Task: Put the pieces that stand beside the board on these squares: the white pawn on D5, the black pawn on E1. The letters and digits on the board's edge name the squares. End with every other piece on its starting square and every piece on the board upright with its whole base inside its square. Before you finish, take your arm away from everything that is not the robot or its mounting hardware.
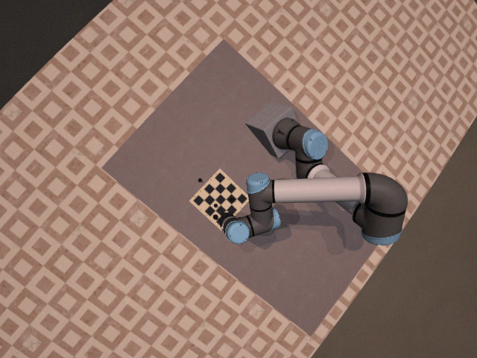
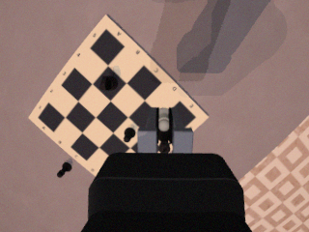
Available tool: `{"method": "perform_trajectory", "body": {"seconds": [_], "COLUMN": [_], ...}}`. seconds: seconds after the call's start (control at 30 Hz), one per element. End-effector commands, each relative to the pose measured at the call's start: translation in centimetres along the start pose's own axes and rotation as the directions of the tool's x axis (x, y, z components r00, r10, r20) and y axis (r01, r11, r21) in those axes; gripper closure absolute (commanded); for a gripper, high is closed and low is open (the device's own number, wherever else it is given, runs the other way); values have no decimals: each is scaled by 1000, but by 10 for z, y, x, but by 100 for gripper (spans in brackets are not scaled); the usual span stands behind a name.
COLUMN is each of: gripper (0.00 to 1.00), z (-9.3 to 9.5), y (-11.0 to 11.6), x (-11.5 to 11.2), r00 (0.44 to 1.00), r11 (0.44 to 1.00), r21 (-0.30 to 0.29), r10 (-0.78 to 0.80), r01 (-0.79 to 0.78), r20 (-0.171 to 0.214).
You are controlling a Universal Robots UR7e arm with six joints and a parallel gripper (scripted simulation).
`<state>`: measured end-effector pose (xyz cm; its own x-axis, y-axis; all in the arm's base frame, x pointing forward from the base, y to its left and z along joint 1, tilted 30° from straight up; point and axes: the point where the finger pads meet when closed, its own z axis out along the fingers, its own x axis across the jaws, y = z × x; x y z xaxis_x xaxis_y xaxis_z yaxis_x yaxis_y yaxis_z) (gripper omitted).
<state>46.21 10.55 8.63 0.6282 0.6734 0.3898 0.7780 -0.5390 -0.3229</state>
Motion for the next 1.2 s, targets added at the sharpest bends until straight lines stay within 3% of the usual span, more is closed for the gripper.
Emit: {"method": "perform_trajectory", "body": {"seconds": [0.0,0.37,0.73,1.17], "gripper": [100,100,100,100], "z": [-1,10,57,93], "y": [1,1,2,2], "x": [0,0,-1,-1], "r00": [1000,1000,1000,1000], "r11": [1000,1000,1000,1000], "r21": [0,0,0,0], "r10": [-5,-8,-8,-8], "r01": [5,8,8,8], "r20": [-1,-1,-1,-1]}}
